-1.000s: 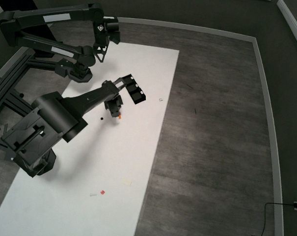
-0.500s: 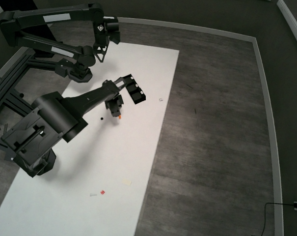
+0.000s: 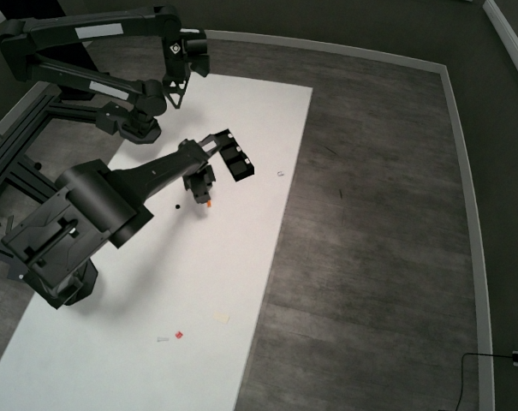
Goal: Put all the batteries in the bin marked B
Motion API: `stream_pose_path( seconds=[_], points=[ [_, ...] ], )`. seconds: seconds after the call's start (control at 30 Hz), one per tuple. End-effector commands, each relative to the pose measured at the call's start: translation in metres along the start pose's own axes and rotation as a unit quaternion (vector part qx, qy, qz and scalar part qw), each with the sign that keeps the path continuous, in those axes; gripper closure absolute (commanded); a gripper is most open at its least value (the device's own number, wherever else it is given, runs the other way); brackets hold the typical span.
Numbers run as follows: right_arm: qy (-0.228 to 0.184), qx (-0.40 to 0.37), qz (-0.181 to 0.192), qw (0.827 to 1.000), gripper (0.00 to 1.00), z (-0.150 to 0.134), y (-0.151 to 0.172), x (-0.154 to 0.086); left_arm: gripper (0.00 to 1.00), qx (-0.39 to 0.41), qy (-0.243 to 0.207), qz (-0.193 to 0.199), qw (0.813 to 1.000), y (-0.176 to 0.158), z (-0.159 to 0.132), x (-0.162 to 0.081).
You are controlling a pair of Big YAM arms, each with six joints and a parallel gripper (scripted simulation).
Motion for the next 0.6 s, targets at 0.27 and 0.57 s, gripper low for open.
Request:
stream_pose_path(
  seconds=[0.27,0.57],
  points=[
    [-0.013,0.03,0.002,0.999,0.72,-0.012,0.001,-0.007,0.0,0.002,-0.02,0.009,1.0,0.0,0.008,-0.022],
    [-0.013,0.03,0.001,0.999,0.72,-0.012,-0.001,-0.002,0.0,0.002,-0.02,0.009,1.0,0.0,0.008,-0.022]
  ],
)
Point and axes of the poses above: on each arm, the point where the finger pads meet when closed, its own x axis out along the fingers, its own y axis across the jaws, z = x × y, the point moved 5 cm from there along -x, back along the fingers, and after that the axes turned 7 degrees about x, right-handed, at the moved point
